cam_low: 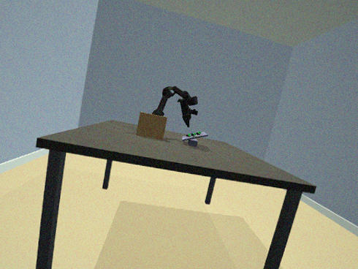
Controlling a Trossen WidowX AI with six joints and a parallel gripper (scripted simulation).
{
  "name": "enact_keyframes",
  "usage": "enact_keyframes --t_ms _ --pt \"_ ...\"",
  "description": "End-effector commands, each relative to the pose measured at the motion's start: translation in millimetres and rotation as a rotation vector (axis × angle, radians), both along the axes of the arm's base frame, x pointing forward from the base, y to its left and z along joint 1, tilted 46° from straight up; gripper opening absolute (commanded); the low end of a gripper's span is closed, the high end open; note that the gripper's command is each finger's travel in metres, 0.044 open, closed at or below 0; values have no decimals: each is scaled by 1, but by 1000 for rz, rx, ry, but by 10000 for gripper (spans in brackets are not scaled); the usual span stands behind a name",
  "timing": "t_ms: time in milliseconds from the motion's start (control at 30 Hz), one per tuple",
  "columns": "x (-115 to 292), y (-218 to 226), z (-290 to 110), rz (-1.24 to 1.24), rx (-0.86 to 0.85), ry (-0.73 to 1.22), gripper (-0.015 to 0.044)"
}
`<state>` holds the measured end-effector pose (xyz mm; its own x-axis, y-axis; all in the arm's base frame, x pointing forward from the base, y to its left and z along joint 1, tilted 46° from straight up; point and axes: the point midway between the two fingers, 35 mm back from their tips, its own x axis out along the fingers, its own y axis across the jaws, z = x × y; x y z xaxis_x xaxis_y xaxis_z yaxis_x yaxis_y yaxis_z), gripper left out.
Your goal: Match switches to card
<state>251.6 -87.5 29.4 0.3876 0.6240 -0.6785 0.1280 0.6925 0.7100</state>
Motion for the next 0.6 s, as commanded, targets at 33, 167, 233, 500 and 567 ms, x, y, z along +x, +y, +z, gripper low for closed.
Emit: enact_keyframes --t_ms 33,167,233,500,567 --pt "24 9 35 8 -11 -18 0" --pt "24 9 35 8 -11 -18 0" --pt "24 9 35 8 -11 -18 0" --pt "24 9 35 8 -11 -18 0" --pt "24 9 35 8 -11 -18 0"
